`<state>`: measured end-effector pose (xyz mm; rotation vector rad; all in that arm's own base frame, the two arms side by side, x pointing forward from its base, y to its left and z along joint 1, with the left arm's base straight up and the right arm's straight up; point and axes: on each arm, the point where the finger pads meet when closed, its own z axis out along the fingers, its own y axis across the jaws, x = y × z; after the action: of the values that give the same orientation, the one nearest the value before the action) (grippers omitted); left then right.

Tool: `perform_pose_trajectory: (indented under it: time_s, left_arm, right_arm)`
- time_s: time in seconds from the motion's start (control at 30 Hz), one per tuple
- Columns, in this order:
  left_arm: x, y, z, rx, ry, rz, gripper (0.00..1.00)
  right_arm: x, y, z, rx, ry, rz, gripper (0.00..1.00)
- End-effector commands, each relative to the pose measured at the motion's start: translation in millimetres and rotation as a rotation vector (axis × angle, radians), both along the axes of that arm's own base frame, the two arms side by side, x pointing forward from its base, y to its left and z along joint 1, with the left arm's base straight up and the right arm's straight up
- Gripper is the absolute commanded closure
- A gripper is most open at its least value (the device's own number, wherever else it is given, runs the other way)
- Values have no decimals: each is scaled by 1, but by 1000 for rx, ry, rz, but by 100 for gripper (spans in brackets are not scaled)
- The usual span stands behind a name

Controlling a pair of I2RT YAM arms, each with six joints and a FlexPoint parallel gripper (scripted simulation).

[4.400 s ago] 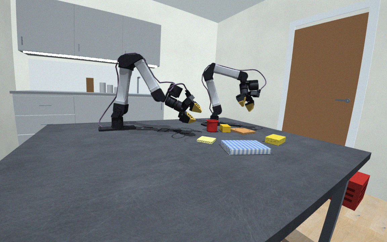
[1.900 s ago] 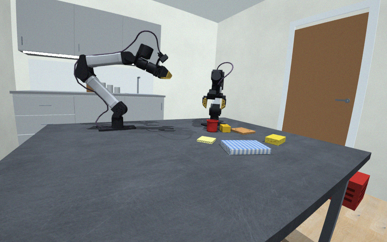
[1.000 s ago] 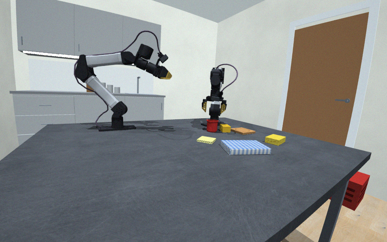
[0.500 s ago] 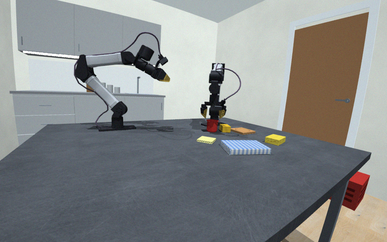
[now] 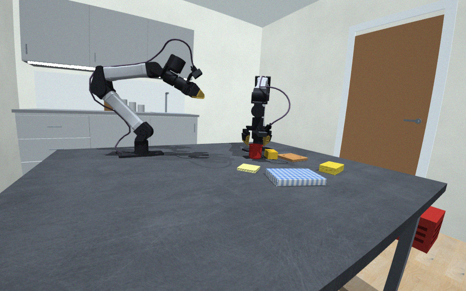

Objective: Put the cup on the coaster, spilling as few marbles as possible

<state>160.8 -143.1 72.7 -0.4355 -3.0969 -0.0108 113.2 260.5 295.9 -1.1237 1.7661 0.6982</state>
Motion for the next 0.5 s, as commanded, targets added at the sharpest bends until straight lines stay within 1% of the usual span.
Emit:
perform_pose_trajectory:
  time_s: [0.0, 0.1, 0.2, 0.47]
  left_arm:
    - [4, -3, -10, -4, -14, 14, 7]
    - [4, -3, -12, -4, -14, 14, 9]
    - [8, -7, -9, -13, -24, 14, 12]
    - [5, -4, -10, -12, -22, 14, 24]
  right_arm:
    - [-1, -2, 3, 0, -1, -3, 0]
    - [-1, -2, 3, 0, -1, -3, 0]
    - [-1, -2, 3, 0, -1, -3, 0]
    - [-1, -2, 3, 0, -1, -3, 0]
